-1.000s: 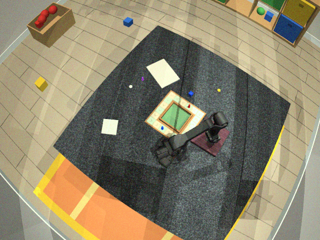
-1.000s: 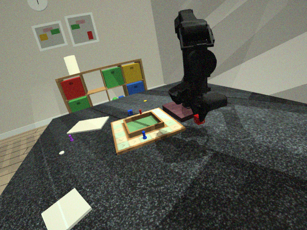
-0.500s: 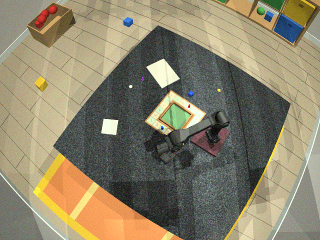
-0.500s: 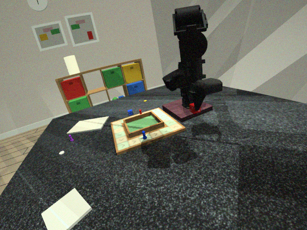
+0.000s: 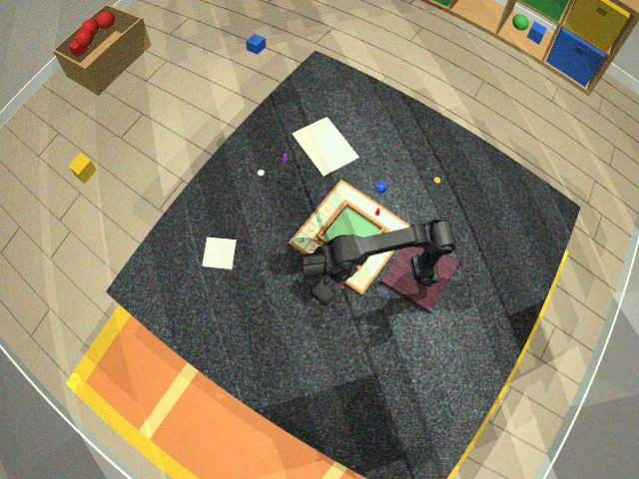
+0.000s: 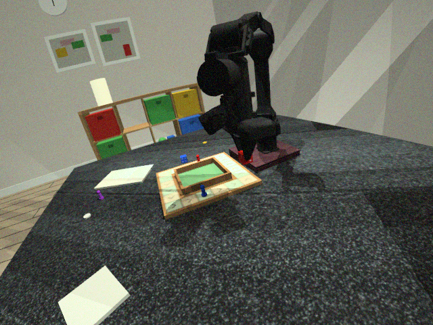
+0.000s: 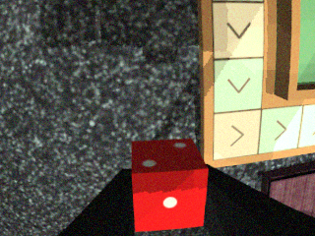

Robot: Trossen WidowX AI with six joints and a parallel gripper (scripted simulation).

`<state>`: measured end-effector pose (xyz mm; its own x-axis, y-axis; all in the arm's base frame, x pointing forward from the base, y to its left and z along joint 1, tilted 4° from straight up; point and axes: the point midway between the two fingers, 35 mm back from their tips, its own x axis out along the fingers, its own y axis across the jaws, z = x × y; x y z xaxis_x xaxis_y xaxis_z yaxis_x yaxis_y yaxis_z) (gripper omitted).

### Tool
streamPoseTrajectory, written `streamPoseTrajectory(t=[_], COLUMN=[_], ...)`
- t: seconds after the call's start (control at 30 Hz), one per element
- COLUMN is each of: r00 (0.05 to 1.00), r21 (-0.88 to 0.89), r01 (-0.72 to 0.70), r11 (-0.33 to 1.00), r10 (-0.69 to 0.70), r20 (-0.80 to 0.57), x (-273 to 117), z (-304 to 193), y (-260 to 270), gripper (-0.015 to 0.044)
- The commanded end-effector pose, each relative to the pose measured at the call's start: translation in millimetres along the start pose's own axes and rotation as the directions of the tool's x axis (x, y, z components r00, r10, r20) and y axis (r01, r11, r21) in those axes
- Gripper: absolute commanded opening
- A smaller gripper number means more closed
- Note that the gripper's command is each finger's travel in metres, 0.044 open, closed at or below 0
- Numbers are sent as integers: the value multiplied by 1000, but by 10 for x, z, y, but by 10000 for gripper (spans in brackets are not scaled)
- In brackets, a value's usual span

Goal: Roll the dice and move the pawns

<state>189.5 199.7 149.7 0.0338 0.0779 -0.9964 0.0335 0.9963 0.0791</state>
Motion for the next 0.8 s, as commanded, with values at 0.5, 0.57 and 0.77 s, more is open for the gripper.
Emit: streamPoseTrajectory(t=[0.5, 0.57, 0.77], r00=[1000, 1000, 1000], r21=[-32, -34, -51], r01=[19, 22, 21], r11=[999, 999, 998], r10=[-19, -21, -21], r20=[3, 4, 2], x=[156, 168, 206], z=[555, 599, 706], y=[-731, -817, -1064], gripper=[0, 0, 0])
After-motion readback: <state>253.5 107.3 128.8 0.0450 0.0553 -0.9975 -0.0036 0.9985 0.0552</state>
